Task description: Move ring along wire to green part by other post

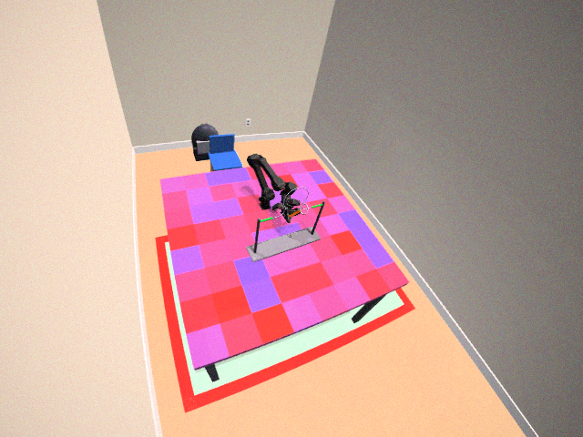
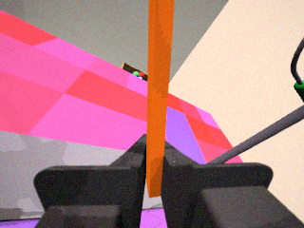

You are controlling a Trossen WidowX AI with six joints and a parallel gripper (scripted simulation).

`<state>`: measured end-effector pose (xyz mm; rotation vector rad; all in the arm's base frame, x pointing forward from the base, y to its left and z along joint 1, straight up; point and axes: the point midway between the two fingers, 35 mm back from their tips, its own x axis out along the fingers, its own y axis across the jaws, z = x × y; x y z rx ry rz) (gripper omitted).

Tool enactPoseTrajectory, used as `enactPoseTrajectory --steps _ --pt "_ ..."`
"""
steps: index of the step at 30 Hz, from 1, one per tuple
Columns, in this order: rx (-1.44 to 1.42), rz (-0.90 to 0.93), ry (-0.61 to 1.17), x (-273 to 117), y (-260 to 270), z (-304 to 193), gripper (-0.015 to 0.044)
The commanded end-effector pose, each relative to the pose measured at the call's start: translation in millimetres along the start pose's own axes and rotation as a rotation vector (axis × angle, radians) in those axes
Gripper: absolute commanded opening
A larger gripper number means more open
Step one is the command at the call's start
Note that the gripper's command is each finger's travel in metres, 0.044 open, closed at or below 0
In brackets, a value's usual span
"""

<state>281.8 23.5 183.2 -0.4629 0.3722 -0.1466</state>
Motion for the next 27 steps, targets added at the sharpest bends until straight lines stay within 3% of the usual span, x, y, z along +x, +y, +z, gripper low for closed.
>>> enactPoseTrajectory --steps 1,27 --pt "0.092 0.040 0.014 -2.3 16.3 0.6 -0.0150" --pt "0.376 0.174 0.049 -17.4 74.7 17.2 -0.0150"
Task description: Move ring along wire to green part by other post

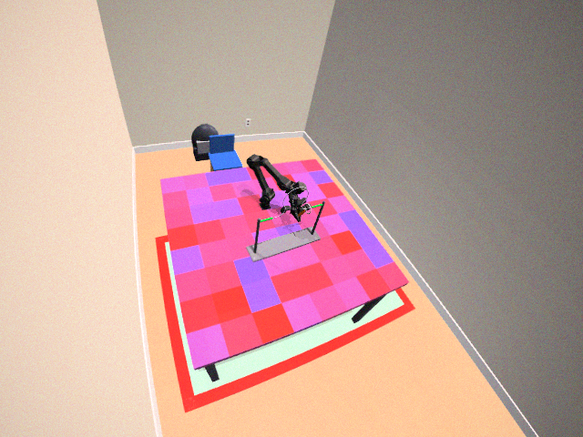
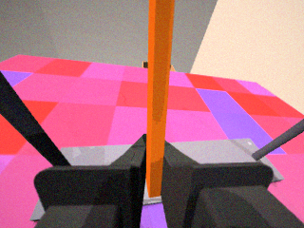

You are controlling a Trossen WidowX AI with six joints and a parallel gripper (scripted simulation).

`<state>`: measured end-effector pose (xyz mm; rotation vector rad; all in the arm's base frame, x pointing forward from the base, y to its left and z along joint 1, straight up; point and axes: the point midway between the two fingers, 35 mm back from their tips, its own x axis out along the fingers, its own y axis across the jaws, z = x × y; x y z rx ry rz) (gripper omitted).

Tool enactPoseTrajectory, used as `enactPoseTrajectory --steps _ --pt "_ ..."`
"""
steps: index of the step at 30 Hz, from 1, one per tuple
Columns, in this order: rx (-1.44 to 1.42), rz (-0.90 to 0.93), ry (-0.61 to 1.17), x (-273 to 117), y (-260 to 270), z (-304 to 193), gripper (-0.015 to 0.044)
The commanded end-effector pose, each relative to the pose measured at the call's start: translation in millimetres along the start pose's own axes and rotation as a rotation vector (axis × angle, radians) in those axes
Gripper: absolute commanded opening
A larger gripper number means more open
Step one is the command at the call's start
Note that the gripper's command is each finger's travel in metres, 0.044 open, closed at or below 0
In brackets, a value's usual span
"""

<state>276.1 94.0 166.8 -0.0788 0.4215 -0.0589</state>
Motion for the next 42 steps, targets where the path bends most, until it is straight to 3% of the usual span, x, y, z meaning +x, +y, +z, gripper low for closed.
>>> enactPoseTrajectory --steps 1,42 --pt "0.028 0.009 0.000 -1.3 8.5 2.2 -0.0150" --pt "0.047 0.018 0.000 -6.9 49.6 3.0 -0.0150"
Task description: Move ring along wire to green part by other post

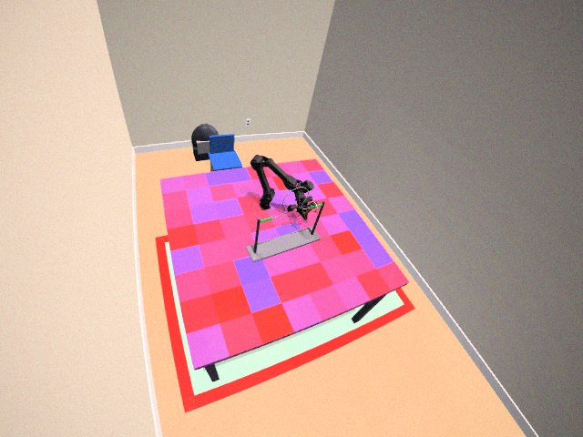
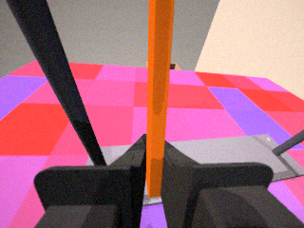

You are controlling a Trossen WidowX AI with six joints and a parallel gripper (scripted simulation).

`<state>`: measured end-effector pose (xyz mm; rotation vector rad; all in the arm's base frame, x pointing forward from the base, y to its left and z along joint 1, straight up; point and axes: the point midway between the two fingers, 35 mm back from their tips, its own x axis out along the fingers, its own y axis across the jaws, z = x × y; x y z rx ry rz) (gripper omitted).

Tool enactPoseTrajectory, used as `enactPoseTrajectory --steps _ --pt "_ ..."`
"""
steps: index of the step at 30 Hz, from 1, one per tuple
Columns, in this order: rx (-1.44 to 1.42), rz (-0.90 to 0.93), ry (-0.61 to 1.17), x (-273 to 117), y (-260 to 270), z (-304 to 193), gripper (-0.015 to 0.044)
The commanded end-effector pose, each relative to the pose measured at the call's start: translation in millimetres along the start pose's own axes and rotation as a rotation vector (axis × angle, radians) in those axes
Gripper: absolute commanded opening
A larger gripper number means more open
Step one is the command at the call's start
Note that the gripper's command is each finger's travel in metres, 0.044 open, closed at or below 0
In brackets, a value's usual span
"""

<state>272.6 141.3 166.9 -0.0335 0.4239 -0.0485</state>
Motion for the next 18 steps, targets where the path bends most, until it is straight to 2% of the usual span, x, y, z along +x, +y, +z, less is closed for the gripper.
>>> enactPoseTrajectory --steps 1,18 --pt "0.005 -0.002 -0.003 0.2 2.8 0.5 -0.0150" --pt "0.005 -0.002 -0.003 7.8 4.1 -15.9 -0.0150"
